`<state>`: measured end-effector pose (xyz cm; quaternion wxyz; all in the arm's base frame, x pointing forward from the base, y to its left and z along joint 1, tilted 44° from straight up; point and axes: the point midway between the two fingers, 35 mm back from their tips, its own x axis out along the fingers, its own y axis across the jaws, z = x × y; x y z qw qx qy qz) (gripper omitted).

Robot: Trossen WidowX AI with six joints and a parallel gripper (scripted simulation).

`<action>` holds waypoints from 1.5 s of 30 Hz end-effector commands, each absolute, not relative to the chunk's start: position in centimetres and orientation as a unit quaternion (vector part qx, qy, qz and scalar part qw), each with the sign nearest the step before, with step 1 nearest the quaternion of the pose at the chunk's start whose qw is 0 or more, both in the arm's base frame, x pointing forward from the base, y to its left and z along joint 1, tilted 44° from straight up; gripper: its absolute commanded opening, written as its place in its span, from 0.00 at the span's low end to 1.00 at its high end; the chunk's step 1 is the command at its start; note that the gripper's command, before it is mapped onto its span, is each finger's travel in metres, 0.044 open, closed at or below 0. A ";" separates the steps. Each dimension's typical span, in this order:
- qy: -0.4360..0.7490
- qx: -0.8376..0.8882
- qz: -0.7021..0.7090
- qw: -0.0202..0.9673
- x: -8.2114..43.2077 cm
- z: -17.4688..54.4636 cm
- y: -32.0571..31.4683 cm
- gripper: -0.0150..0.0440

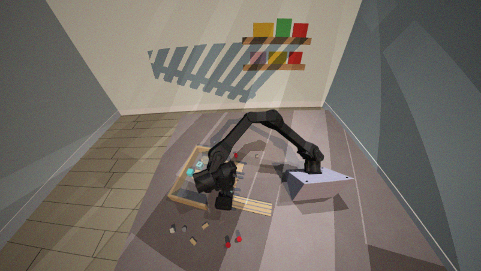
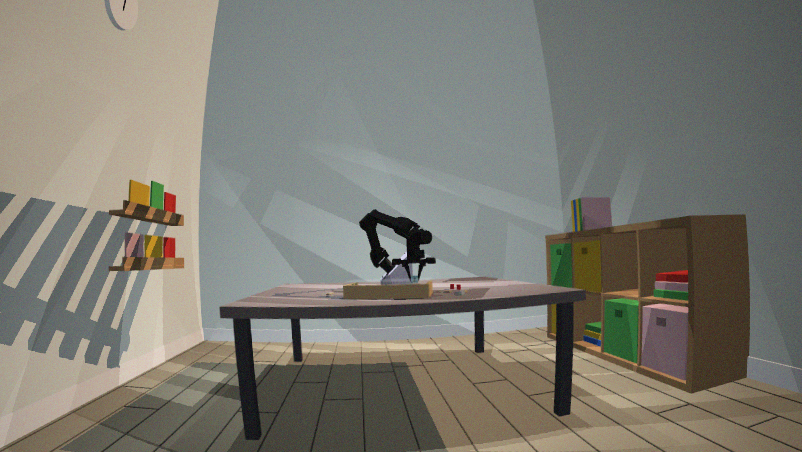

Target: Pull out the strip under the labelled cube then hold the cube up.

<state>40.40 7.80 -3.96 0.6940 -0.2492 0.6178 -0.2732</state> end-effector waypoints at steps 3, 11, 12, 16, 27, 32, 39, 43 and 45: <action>0.621 -0.250 -0.273 0.691 38.4 -3.3 8.1 0.25; 0.621 -0.250 -0.273 0.690 36.8 -3.1 7.9 0.25; 0.622 -0.250 -0.273 0.690 36.4 -3.1 7.9 0.25; 0.622 -0.250 -0.273 0.690 35.2 -3.0 7.7 0.25; 0.622 -0.250 -0.273 0.689 31.5 -2.7 6.9 0.25; 0.623 -0.251 -0.273 0.689 29.8 -2.7 6.4 0.25; 0.623 -0.251 -0.273 0.689 29.5 -1.6 7.4 0.25; 0.623 -0.250 -0.273 0.689 29.3 -0.1 8.8 0.25; 0.623 -0.250 -0.273 0.689 29.3 -0.1 8.8 0.25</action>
